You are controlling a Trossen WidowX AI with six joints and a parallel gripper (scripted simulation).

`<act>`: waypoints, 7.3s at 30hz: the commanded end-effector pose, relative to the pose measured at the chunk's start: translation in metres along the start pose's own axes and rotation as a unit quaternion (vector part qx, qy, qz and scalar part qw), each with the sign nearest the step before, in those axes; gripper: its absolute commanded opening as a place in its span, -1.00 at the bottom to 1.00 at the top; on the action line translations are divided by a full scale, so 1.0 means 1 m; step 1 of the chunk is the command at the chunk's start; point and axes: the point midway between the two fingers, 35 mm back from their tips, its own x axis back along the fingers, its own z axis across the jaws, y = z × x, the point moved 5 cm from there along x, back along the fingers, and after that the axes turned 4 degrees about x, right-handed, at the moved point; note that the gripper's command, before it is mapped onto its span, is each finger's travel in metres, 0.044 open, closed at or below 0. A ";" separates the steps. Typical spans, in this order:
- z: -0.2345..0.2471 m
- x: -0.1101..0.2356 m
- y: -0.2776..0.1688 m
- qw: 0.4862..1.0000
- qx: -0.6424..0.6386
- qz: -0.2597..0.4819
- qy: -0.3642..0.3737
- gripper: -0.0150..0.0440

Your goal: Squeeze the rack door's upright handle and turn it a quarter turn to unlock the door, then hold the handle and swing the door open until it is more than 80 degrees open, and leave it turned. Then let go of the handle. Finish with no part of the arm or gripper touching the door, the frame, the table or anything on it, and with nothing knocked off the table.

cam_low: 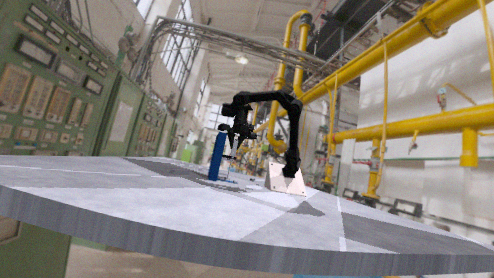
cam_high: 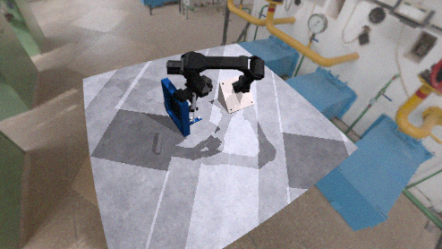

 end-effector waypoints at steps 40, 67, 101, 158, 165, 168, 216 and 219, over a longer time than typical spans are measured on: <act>-0.001 -0.001 0.000 0.986 -0.165 0.001 -0.001 0.46; -0.001 -0.001 0.000 0.671 -0.741 0.000 -0.002 0.46; -0.001 -0.001 0.000 -0.106 -0.994 -0.001 -0.001 0.46; -0.001 -0.001 0.000 -0.214 -0.977 -0.001 -0.001 -0.46; 0.004 -0.001 -0.001 -0.154 -0.988 -0.001 -0.001 -0.46; 0.006 -0.001 -0.001 -0.126 -0.992 -0.001 -0.002 -0.46; 0.082 -0.001 -0.029 0.263 -0.965 0.002 -0.002 -0.46; 0.087 -0.001 -0.032 0.285 -0.958 0.002 -0.002 -0.46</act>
